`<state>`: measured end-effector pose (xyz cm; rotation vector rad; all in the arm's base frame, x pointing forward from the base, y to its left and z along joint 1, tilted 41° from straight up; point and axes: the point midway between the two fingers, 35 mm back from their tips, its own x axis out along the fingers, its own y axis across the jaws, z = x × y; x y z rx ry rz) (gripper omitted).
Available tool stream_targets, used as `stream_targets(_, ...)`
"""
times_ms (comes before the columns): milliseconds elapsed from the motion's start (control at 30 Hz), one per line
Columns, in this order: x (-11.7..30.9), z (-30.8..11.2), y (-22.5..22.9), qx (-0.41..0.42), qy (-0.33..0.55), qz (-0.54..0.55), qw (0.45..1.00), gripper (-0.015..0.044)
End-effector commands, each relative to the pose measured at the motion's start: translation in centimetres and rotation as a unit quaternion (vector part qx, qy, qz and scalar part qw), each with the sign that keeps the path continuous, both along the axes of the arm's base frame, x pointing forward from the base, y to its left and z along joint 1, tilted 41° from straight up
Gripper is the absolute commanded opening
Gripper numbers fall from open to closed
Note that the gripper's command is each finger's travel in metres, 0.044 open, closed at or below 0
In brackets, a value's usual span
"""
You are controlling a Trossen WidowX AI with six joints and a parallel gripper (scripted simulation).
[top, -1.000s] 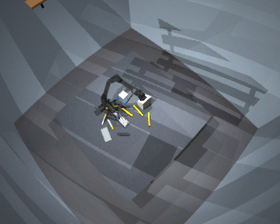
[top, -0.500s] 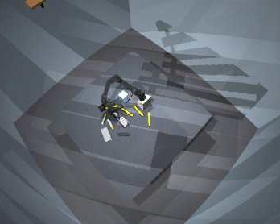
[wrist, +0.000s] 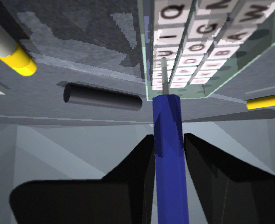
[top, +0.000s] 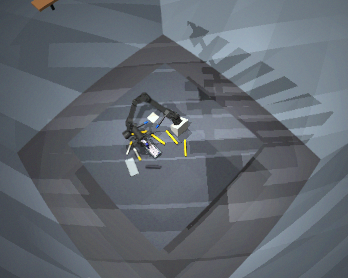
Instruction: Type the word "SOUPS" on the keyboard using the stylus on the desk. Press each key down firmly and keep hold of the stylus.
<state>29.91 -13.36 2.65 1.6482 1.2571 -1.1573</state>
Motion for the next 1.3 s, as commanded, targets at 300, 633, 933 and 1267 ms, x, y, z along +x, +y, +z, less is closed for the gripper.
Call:
stream_targets(300, -0.12, -0.56, -0.37, -0.001, 0.002, 0.002, 1.0, 0.0081)
stream_targets(633, -0.13, -0.62, -0.42, -0.001, 0.002, 0.002, 1.0, 0.0081)
stream_targets(933, -0.13, -0.62, -0.42, -0.001, 0.002, 0.002, 1.0, 0.0081)
stream_targets(1267, -0.12, -0.52, -0.33, -0.001, 0.002, 0.002, 1.0, 0.0081)
